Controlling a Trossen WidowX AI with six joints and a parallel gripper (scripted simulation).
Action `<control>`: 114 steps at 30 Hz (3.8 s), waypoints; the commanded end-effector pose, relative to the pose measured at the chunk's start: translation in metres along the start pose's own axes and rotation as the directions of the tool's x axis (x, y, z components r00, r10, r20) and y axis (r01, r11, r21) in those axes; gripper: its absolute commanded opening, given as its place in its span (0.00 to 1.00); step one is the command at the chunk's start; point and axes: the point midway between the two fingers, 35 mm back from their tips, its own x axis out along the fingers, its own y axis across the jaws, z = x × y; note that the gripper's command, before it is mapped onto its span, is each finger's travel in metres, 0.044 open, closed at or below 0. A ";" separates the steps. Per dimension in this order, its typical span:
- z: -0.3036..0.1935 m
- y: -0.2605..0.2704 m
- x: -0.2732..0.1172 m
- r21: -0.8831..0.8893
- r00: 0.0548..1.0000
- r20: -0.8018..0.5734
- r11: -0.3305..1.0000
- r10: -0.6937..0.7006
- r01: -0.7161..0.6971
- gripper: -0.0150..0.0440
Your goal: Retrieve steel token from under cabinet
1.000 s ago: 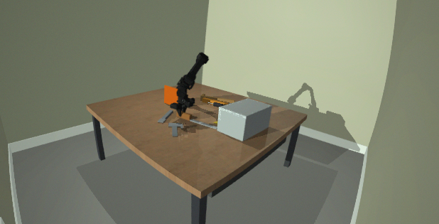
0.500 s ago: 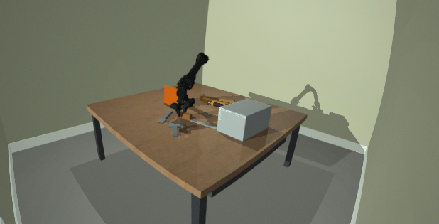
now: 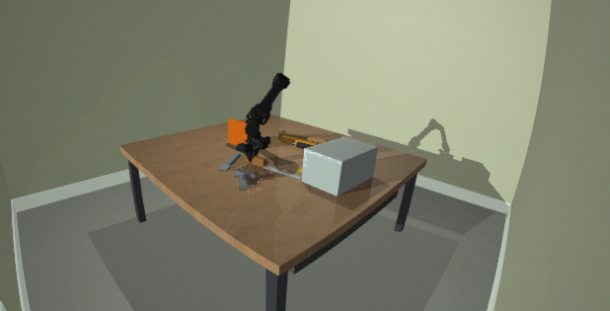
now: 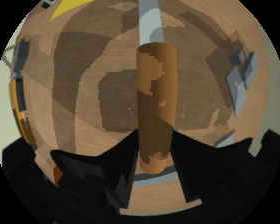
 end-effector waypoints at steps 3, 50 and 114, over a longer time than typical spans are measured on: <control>0.000 0.000 0.000 -0.001 1.000 0.001 1.000 -0.001 0.001 0.40; 0.064 0.003 0.000 -0.053 1.000 0.006 0.999 0.002 -0.002 0.25; 0.143 0.008 -0.001 -0.057 1.000 0.009 0.998 0.004 -0.003 0.25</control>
